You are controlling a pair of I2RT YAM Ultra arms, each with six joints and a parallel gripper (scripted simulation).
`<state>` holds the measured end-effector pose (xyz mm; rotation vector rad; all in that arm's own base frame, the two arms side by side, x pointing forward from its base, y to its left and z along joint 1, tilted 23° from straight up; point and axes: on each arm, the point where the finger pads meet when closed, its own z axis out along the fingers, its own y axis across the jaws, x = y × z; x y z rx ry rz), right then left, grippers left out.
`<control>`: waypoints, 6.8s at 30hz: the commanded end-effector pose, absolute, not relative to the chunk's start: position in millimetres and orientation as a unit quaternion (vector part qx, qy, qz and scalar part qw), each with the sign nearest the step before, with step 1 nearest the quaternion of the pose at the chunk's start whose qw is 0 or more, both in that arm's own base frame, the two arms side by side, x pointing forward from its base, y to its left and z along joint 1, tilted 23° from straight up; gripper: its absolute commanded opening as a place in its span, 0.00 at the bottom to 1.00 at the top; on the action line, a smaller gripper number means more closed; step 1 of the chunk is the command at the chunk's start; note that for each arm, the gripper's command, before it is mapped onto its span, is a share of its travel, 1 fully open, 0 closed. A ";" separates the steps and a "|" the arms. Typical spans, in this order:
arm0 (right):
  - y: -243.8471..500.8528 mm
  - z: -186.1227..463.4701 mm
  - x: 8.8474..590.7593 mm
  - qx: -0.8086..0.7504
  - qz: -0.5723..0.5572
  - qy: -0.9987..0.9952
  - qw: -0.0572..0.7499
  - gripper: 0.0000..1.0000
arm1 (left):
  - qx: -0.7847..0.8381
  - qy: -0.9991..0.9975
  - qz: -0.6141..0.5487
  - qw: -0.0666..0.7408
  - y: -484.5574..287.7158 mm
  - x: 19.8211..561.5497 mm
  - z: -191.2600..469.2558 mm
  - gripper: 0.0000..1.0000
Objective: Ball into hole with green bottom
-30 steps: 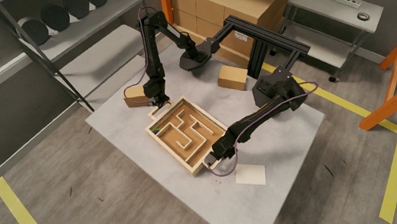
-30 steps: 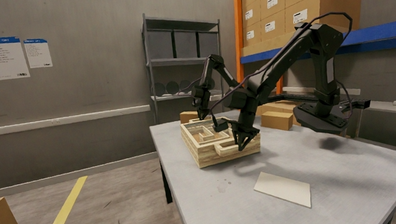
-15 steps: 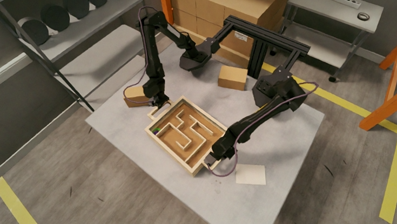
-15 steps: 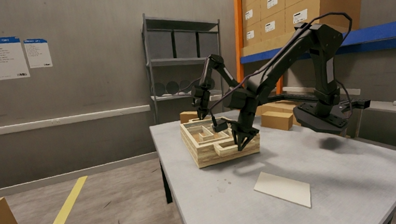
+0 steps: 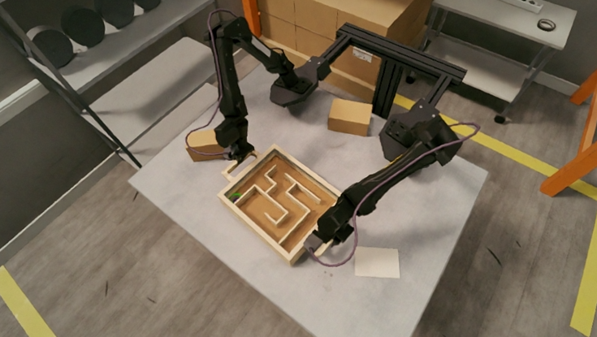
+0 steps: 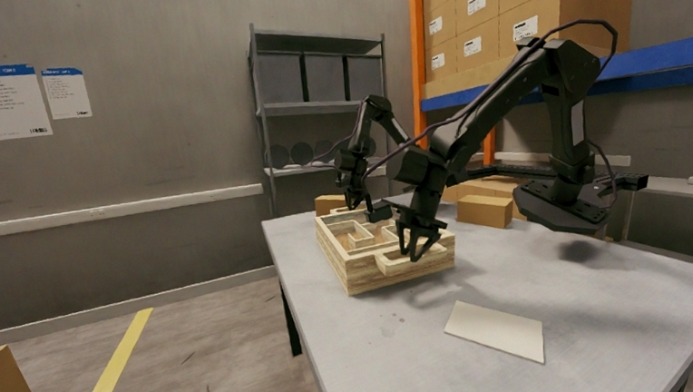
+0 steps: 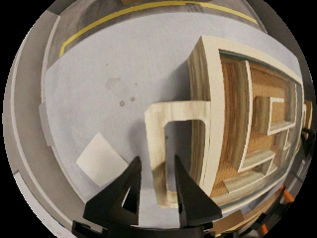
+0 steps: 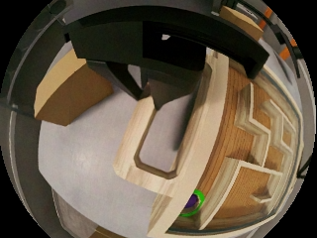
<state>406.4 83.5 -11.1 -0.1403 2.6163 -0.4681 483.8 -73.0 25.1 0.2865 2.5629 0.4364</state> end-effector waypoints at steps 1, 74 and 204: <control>106.4 27.9 442.5 -0.045 -0.151 0.937 0.311 0.00 | 0.112 0.941 0.158 0.278 -84.7 492.6 36.8 0.38; 121.1 77.2 402.7 -0.037 -0.148 0.940 0.306 0.38 | 0.113 0.946 0.161 0.256 -96.1 449.2 71.4 0.38; 6.3 421.7 379.1 -0.008 0.001 0.693 0.721 0.38 | 0.001 0.697 0.004 0.717 2.3 376.9 421.4 0.38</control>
